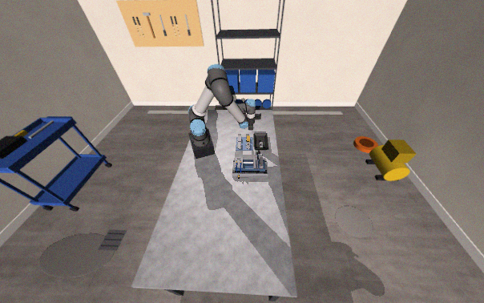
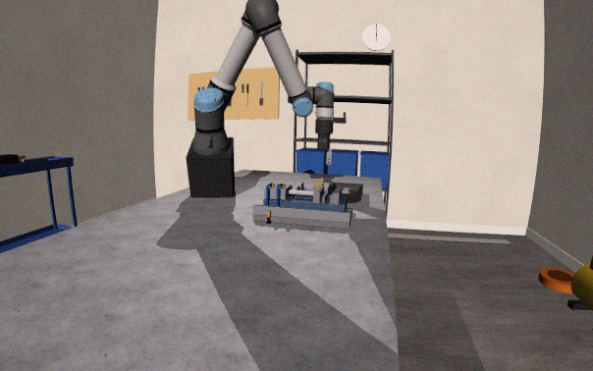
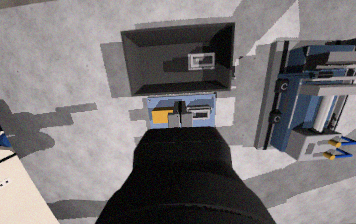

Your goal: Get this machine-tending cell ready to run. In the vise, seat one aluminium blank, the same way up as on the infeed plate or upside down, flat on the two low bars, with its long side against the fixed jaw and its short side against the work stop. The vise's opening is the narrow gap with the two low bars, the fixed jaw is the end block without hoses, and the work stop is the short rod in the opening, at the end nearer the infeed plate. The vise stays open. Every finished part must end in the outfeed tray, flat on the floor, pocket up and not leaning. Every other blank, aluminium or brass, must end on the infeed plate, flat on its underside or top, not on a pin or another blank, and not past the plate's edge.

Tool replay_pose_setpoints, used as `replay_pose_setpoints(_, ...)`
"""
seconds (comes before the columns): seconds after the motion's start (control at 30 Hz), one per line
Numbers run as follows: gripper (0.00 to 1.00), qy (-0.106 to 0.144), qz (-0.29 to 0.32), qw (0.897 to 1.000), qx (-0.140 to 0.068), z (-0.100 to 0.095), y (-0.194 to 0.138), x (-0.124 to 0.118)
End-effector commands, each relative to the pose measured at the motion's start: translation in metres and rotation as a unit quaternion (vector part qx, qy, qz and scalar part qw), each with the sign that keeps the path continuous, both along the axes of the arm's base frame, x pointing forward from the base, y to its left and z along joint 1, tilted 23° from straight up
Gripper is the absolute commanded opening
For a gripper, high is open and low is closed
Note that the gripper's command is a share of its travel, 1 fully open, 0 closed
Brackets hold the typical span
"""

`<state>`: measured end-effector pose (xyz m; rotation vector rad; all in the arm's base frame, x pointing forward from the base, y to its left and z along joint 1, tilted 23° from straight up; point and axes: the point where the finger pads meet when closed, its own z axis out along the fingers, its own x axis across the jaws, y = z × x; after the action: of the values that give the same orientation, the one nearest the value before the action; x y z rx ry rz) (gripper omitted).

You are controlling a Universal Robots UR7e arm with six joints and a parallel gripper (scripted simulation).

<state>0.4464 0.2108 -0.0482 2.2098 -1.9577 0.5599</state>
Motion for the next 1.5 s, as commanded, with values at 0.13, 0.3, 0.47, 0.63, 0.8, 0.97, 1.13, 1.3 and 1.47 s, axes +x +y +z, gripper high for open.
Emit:
replay_pose_setpoints(0.13, 0.00, -0.001, 0.000, 1.000, 0.000, -0.010, -0.003, 0.003)
replay_pose_setpoints(0.3, 0.00, -0.001, 0.000, 1.000, 0.000, -0.016, -0.005, 0.004)
replay_pose_setpoints(0.47, 0.00, -0.001, 0.000, 1.000, 0.000, -0.019, -0.006, 0.005)
replay_pose_setpoints(0.63, 0.00, -0.001, 0.000, 1.000, 0.000, -0.019, -0.006, 0.005)
replay_pose_setpoints(0.8, 0.00, -0.001, 0.000, 1.000, 0.000, -0.020, -0.006, 0.005)
replay_pose_setpoints(0.97, 0.00, -0.001, 0.000, 1.000, 0.000, -0.020, -0.006, 0.005)
replay_pose_setpoints(1.13, 0.00, -0.001, 0.000, 1.000, 0.000, -0.020, -0.006, 0.005)
replay_pose_setpoints(1.3, 0.00, -0.001, 0.000, 1.000, 0.000, -0.020, -0.006, 0.005)
replay_pose_setpoints(1.47, 0.00, -0.001, 0.000, 1.000, 0.000, -0.020, -0.006, 0.005)
